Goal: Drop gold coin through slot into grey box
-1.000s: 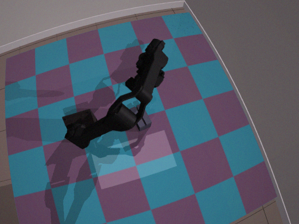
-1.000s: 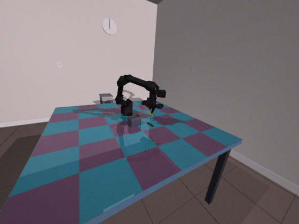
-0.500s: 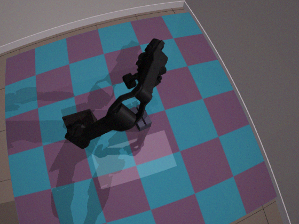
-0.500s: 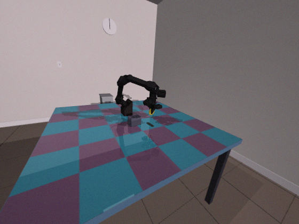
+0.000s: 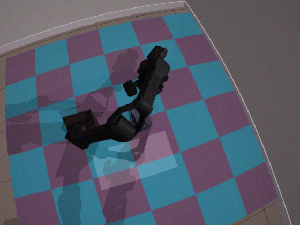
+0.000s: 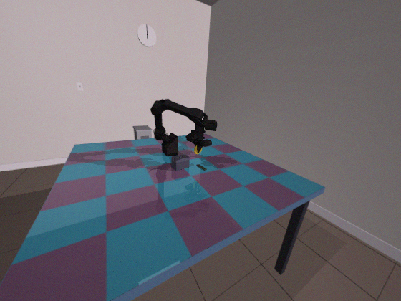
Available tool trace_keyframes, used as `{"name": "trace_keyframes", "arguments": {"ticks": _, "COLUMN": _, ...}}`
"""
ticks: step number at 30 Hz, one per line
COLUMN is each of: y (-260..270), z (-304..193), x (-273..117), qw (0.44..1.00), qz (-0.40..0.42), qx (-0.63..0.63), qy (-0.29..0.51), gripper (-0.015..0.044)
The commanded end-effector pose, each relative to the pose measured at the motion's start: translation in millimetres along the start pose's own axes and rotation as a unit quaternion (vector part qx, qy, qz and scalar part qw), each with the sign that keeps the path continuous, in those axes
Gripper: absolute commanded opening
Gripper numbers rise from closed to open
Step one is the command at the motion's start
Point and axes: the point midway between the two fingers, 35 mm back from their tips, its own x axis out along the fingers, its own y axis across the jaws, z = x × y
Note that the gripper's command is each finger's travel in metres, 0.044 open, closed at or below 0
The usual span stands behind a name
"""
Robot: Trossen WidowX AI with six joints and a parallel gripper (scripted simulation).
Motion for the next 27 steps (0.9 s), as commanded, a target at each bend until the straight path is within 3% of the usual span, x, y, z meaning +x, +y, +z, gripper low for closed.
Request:
{"name": "trace_keyframes", "arguments": {"ticks": 1, "y": -3.9, "z": 9.1, "x": -1.5, "qw": 1.000, "qz": 0.003, "qx": -0.002, "qy": -0.002, "gripper": 0.0000}}
{"name": "trace_keyframes", "arguments": {"ticks": 27, "y": -41.7, "z": 65.2, "x": -0.2, "qw": 1.000, "qz": 0.002, "qx": -0.002, "qy": -0.004, "gripper": 0.0000}}
